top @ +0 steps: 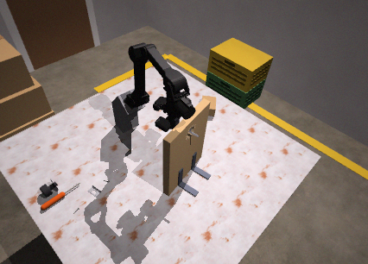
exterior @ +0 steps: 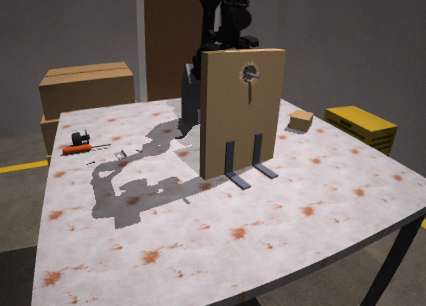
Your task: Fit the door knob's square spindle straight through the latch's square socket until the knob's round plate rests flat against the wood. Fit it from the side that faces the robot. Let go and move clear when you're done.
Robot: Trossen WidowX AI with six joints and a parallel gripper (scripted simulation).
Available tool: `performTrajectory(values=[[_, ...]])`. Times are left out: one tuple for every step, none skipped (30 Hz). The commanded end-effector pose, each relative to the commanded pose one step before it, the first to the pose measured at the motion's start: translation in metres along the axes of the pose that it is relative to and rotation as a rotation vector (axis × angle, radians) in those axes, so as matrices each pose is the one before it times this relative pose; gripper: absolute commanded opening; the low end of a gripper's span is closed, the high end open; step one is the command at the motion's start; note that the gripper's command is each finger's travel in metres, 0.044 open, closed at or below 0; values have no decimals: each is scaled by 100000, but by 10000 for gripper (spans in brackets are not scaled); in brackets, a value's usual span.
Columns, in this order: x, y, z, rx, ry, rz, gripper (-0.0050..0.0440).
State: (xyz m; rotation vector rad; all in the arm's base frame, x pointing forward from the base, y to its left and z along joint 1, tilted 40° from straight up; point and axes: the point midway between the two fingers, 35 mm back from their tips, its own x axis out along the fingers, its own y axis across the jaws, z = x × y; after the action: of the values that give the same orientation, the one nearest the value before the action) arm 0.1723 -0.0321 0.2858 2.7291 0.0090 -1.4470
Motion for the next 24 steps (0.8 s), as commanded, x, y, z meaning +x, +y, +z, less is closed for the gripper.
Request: performTrajectory(values=[[-117, 40, -615, 8, 511, 40, 0], [0, 0, 0, 0, 0, 0, 0], [-10, 0, -99, 0, 0, 0, 0], [-10, 0, -99, 0, 0, 0, 0], [-10, 0, -99, 0, 0, 0, 0], [-10, 0, -99, 0, 0, 0, 0], [-10, 0, -99, 0, 0, 0, 0], [-10, 0, -99, 0, 0, 0, 0], [-11, 0, -99, 0, 0, 0, 0], [-11, 0, -99, 0, 0, 0, 0], [-11, -1, -99, 0, 0, 0, 0], [-12, 0, -99, 0, 0, 0, 0], [-12, 0, -99, 0, 0, 0, 0], [-13, 0, -99, 0, 0, 0, 0], [-14, -1, -97, 0, 0, 0, 0], [-15, -2, -87, 0, 0, 0, 0], [-7, -1, -44, 0, 0, 0, 0], [0, 0, 0, 0, 0, 0, 0], [0, 0, 0, 0, 0, 0, 0], [141, -35, 644, 122, -1323, -8, 24], [0, 0, 0, 0, 0, 0, 48], [0, 0, 0, 0, 0, 0, 72], [0, 0, 0, 0, 0, 0, 96], [0, 0, 0, 0, 0, 0, 120]])
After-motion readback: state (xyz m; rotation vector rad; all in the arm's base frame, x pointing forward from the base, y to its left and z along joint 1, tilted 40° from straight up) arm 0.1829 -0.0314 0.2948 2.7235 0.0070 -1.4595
